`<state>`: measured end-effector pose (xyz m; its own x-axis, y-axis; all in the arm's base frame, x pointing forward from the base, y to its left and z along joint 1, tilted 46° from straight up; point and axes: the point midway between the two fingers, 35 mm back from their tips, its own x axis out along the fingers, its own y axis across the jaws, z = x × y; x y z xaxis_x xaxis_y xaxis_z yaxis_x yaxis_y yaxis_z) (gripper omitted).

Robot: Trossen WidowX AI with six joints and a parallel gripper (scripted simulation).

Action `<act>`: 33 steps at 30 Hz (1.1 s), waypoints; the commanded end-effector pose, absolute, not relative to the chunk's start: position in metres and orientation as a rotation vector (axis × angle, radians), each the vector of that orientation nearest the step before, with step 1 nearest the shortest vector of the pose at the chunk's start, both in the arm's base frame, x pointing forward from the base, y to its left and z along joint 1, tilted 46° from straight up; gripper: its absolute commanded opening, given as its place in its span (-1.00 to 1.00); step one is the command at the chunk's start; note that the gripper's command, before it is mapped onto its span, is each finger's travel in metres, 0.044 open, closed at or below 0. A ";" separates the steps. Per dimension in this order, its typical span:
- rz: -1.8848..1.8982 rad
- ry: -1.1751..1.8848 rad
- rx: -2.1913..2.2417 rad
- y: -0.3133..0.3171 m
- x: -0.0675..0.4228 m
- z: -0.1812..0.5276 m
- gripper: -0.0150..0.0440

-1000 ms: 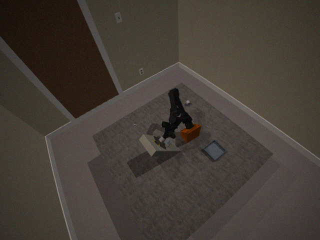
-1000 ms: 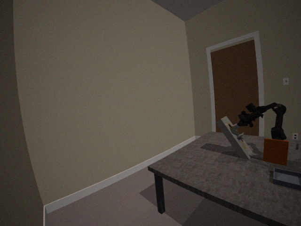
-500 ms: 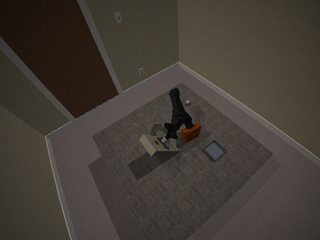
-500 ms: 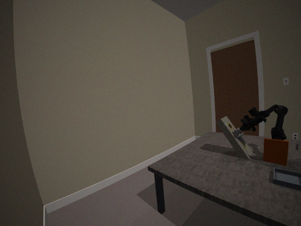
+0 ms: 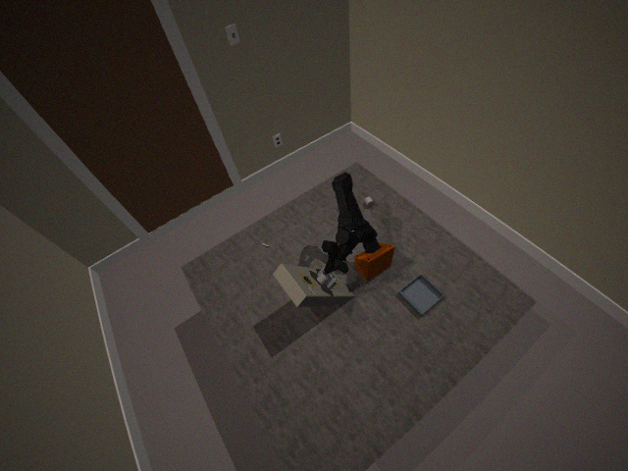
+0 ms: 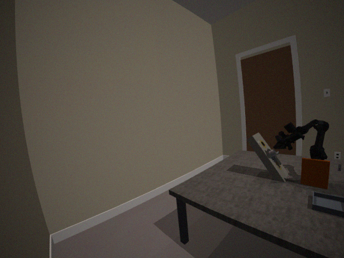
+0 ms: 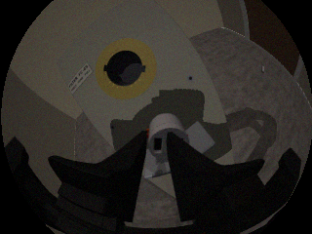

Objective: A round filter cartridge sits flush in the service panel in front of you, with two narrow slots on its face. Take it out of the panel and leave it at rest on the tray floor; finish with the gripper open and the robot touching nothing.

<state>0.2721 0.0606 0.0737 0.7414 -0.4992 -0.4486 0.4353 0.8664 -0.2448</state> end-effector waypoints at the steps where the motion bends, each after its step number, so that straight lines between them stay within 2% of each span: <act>1: -0.512 0.530 -0.130 0.062 0.274 0.075 -0.19; 7: -0.512 0.529 -0.129 0.098 0.310 0.113 -0.19; 11: -0.512 0.529 -0.129 0.101 0.314 0.117 -0.19; 22: -0.506 0.525 -0.119 0.152 0.318 0.167 0.79; 25: -0.512 0.616 -0.227 0.138 0.313 0.149 0.54; 31: -0.501 1.040 -0.631 0.077 0.273 0.089 0.54; 33: -0.496 1.089 -0.669 0.071 0.267 0.084 0.54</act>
